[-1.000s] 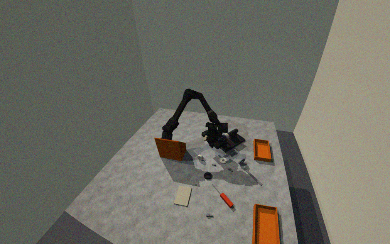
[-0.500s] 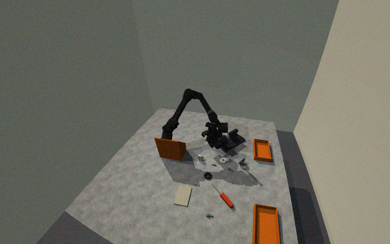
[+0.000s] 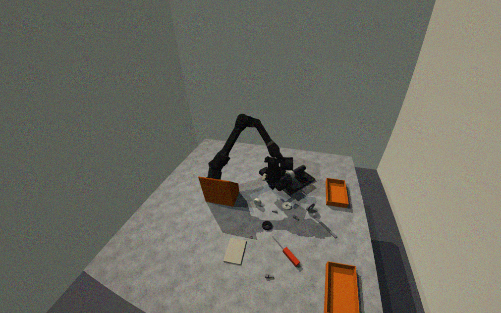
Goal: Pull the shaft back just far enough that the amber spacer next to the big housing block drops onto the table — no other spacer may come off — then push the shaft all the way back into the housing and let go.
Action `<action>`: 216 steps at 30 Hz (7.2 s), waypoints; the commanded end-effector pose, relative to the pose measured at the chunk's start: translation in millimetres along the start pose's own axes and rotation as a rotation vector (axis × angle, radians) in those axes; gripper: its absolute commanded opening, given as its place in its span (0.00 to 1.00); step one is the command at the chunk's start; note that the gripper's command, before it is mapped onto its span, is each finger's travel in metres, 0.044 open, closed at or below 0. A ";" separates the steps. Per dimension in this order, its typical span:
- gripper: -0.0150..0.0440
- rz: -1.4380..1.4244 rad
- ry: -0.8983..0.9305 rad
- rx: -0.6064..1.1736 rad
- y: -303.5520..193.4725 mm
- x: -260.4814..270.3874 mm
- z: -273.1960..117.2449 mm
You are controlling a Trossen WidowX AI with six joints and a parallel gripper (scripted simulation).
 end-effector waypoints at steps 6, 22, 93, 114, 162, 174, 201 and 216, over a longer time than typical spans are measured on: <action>0.25 -0.003 0.001 -0.005 5.0 -0.8 -0.7; 0.25 -0.003 0.001 -0.005 10.2 -1.5 -0.8; 0.25 -0.004 0.001 -0.006 33.3 -5.2 -1.1; 0.25 -0.005 0.001 -0.007 40.2 -6.2 -1.2; 0.25 -0.005 0.001 -0.007 55.8 -8.7 -1.5; 0.25 -0.005 0.001 -0.008 59.7 -9.3 -1.6; 0.25 -0.006 0.001 -0.008 66.7 -10.4 -1.7; 0.25 -0.006 0.001 -0.008 70.0 -11.0 -1.8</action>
Point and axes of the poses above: the point midway between the two fingers, 35 mm back from their tips, its own z axis out along the fingers, its own x axis across the jaws, y = z × x, the point moved 4 cm from there along -z, back along the fingers, and after that the axes turned 10 degrees about -z, right-handed, at the moved point
